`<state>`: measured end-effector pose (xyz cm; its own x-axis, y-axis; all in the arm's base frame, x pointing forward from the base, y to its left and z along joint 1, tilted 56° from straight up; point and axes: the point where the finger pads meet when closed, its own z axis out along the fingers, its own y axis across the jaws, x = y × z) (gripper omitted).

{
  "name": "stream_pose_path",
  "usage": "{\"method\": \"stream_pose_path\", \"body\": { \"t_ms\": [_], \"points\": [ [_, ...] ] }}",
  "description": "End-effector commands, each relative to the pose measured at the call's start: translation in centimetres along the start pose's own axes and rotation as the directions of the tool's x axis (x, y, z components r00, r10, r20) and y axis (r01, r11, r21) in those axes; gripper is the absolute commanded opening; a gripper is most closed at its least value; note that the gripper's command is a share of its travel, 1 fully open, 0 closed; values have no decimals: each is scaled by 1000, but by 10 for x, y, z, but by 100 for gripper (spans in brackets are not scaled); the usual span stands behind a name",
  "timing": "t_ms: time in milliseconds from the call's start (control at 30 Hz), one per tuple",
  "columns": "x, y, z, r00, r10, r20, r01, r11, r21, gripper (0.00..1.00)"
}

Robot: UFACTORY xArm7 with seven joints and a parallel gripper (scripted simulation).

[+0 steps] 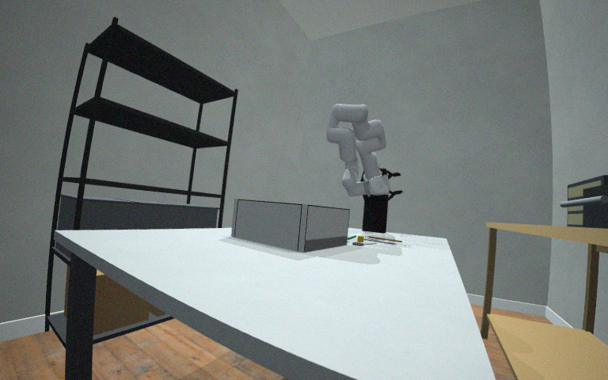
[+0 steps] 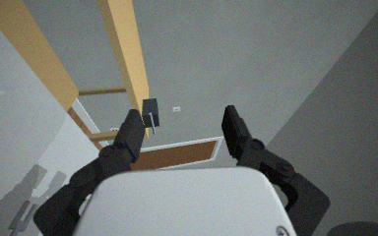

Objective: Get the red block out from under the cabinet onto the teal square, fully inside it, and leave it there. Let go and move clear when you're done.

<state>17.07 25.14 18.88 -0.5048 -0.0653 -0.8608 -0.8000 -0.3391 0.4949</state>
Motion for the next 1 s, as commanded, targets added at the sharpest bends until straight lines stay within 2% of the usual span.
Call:
{"method": "stream_pose_path", "body": {
  "t_ms": [0,533,567,667,767,867,933,967],
  "points": [
    [0,1,0,1000,0,1,0,1000,-1,100],
    [0,1,0,1000,0,1,0,1000,-1,100],
    [0,0,0,1000,0,1,0,1000,0,0],
    [1,-2,-1,1000,0,-9,0,1000,11,0],
    [2,-12,-7,999,1,-45,1,998,56,0],
    [4,-33,-21,994,9,-109,8,989,151,0],
    [2,-51,-37,987,22,-159,18,969,246,0],
    [2,-51,-37,987,22,-159,18,969,246,0]
  ]
}}
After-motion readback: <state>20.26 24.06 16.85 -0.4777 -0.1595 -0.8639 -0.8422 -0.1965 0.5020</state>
